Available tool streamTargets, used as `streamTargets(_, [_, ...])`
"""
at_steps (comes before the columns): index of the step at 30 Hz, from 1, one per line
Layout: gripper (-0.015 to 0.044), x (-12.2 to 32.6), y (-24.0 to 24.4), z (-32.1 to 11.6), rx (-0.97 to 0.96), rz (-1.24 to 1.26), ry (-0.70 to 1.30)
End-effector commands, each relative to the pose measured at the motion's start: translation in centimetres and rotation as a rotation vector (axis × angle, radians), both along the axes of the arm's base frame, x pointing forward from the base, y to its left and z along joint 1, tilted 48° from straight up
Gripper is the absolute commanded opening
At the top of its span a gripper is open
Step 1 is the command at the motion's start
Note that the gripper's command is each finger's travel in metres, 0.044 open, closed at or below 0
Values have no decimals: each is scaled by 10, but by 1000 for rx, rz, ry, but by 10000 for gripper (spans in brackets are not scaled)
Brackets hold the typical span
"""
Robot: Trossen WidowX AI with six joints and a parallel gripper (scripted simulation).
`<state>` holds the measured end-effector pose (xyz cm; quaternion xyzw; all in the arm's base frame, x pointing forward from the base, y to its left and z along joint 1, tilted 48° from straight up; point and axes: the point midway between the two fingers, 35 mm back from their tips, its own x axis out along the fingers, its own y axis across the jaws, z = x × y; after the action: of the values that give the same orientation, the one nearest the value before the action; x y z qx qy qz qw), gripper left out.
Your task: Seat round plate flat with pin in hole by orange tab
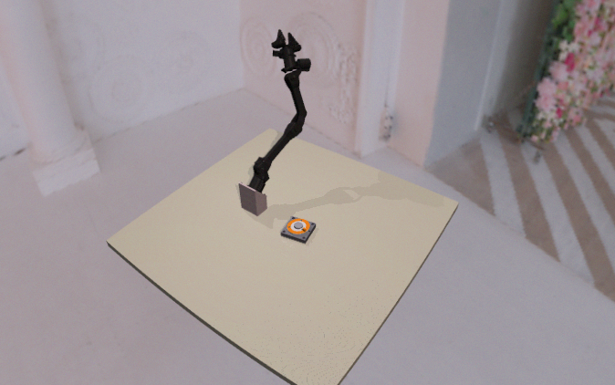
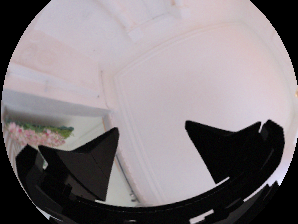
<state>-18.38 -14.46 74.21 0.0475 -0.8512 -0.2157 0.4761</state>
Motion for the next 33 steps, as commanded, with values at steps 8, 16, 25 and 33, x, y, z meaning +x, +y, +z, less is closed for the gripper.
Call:
streamTargets(8, [190, -5, -111, -50, 364, 57, 33])
streamTargets(16, [0, 21, -219, -133, 772, 113, 141])
streamTargets(25, [0, 96, -305, -216, 1066, 282, 353])
streamTargets(33, [0, 181, -354, -318, 1356, 438, 674])
